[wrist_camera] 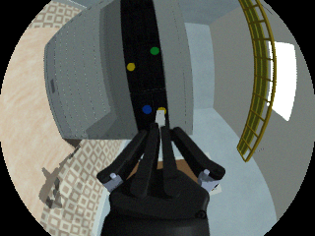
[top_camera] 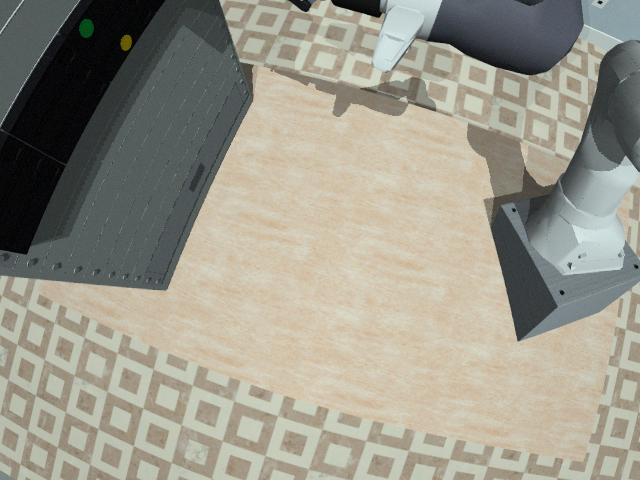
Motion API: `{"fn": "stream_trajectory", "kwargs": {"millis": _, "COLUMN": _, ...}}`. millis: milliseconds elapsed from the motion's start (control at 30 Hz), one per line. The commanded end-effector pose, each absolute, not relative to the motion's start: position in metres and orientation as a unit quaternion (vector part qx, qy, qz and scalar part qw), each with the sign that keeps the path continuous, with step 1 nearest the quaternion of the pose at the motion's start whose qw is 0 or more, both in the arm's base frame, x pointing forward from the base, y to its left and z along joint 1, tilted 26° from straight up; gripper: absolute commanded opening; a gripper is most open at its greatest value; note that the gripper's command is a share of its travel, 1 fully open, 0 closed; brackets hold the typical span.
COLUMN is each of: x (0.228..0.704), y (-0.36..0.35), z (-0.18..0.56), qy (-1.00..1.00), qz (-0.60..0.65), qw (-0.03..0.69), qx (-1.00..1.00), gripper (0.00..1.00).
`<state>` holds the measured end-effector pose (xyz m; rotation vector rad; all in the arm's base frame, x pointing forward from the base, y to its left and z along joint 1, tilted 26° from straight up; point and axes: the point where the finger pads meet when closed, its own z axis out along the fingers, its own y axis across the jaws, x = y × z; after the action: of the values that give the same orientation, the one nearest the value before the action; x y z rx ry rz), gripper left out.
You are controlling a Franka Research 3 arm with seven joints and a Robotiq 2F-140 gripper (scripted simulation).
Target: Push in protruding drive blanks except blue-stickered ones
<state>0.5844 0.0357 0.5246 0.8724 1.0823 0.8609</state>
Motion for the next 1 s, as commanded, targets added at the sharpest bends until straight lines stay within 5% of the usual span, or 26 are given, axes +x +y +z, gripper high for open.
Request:
{"fn": "stream_trajectory", "kwargs": {"millis": 0, "x": 0.586, "y": 0.034, "z": 0.529, "qy": 0.48, "qz": 0.385, "qw": 0.686, "qx": 0.388, "gripper": 0.0}}
{"fn": "stream_trajectory", "kwargs": {"millis": 967, "x": 0.598, "y": 0.031, "z": 0.538, "qy": 0.48, "qz": 0.385, "qw": 0.686, "qx": 0.388, "gripper": 0.0}}
